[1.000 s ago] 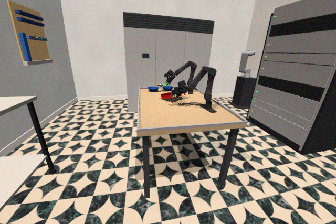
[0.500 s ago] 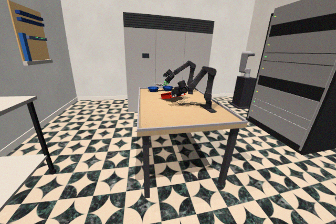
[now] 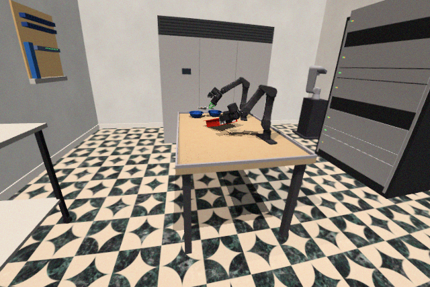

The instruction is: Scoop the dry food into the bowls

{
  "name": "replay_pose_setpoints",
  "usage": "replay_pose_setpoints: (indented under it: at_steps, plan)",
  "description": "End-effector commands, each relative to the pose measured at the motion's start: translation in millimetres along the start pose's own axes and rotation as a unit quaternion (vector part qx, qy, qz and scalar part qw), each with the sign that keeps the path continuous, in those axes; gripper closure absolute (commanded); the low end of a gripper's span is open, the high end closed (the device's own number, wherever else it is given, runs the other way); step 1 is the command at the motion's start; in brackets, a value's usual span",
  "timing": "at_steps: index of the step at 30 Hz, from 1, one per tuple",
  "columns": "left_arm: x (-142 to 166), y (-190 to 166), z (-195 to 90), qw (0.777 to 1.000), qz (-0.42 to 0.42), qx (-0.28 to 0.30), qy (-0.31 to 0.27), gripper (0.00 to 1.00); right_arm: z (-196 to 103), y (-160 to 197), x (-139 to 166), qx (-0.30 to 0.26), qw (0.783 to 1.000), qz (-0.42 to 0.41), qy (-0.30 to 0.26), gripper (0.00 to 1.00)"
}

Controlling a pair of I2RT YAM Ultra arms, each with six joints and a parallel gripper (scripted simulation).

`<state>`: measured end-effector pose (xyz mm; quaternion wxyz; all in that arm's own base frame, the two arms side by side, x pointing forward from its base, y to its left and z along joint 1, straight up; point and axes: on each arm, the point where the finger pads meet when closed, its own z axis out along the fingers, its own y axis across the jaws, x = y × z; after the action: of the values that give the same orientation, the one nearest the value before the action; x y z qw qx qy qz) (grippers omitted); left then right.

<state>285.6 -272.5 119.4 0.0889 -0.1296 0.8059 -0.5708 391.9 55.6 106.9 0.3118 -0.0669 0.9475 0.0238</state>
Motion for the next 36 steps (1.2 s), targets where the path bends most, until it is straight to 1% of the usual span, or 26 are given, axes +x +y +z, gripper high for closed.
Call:
replay_pose_setpoints:
  at_steps: [1, 3, 4, 5, 7, 9, 10, 11, 18, 20, 21, 22, 25, 28, 36]
  plan:
    - [-9, -43, -6, 0.997, 0.052, 0.049, -0.012, 1.00, -7, 3, -14, 0.000, 1.000, -0.006, 0.001, 1.00]
    - [-9, -43, -6, 0.997, 0.052, 0.049, -0.012, 1.00, -7, 3, -14, 0.000, 1.000, -0.006, 0.001, 1.00]
    - [-9, -43, -6, 0.997, 0.052, 0.049, -0.012, 1.00, -14, 1, -18, 0.000, 1.000, -0.004, -0.006, 1.00]
    - [-9, -43, -6, 0.997, 0.052, 0.049, -0.012, 1.00, -4, 3, -11, 0.000, 1.000, -0.008, 0.014, 1.00]
    - [-9, -43, -6, 0.997, 0.052, 0.049, -0.012, 1.00, -10, 3, -16, 0.000, 1.000, -0.008, 0.012, 1.00]
    - [-9, -43, -6, 0.997, 0.052, 0.049, -0.012, 1.00, -11, 2, -16, 0.001, 1.000, -0.007, 0.021, 1.00]
    - [-9, -43, -6, 0.997, 0.052, 0.049, -0.012, 1.00, -14, 2, -20, 0.001, 1.000, -0.008, 0.014, 1.00]
    - [-9, -43, -6, 0.997, 0.052, 0.049, -0.012, 1.00, -7, 2, -14, 0.001, 1.000, -0.007, 0.030, 1.00]
    - [-9, -43, -6, 0.997, 0.052, 0.049, -0.012, 1.00, -12, 0, -18, 0.003, 0.999, -0.006, 0.054, 1.00]
    - [-9, -43, -6, 0.997, 0.052, 0.049, -0.012, 1.00, -12, 0, -18, 0.003, 0.999, -0.006, 0.054, 1.00]
    - [-9, -43, -6, 0.997, 0.052, 0.049, -0.012, 1.00, -19, 0, -23, 0.002, 0.999, -0.003, 0.046, 1.00]
    - [-9, -43, -6, 0.997, 0.052, 0.049, -0.012, 1.00, -9, 0, -15, 0.003, 0.998, -0.006, 0.068, 1.00]
    - [-9, -43, -6, 0.997, 0.052, 0.049, -0.012, 1.00, -17, -1, -21, 0.004, 0.998, -0.005, 0.066, 1.00]
    - [-9, -43, -6, 0.997, 0.052, 0.049, -0.012, 1.00, -30, -1, -30, 0.004, 0.999, -0.005, 0.046, 1.00]
    - [-9, -43, -6, 0.997, 0.052, 0.049, -0.012, 1.00, -30, -1, -36, 0.004, 0.999, -0.005, 0.036, 1.00]
